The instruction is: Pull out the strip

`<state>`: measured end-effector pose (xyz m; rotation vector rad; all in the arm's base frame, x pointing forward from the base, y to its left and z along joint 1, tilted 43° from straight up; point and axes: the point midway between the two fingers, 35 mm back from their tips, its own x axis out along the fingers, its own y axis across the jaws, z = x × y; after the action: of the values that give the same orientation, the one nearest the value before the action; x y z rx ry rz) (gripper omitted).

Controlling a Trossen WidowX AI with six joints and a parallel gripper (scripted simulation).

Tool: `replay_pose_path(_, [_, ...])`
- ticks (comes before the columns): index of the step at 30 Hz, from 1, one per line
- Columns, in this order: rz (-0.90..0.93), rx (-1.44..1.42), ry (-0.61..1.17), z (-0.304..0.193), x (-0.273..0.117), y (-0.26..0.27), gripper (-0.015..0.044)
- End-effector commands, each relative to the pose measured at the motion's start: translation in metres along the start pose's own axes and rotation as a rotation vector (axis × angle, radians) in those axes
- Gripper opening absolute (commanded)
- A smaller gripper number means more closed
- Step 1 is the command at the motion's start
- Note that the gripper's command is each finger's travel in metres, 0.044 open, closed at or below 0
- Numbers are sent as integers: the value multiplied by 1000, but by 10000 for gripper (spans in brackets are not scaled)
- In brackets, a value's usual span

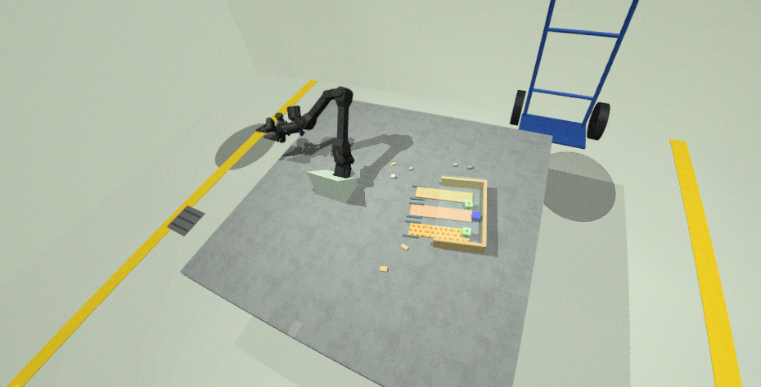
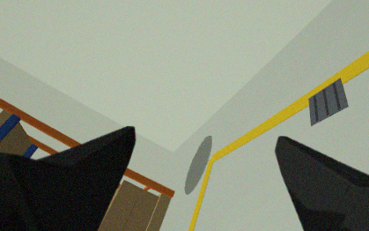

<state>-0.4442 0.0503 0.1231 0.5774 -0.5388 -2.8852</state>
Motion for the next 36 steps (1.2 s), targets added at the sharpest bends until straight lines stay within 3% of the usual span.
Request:
replay_pose_path(1, [-3, 1, -1, 1, 0, -1, 400])
replay_pose_path(7, [-122, 25, -57, 29, -22, -39, 400])
replay_pose_path(15, [-359, -35, -221, 93, -97, -121, 400])
replay_pose_path(26, [-737, -141, -393, 155, -247, -203, 400])
replay_pose_path(36, [-1125, -226, -481, 176, -409, -229, 400])
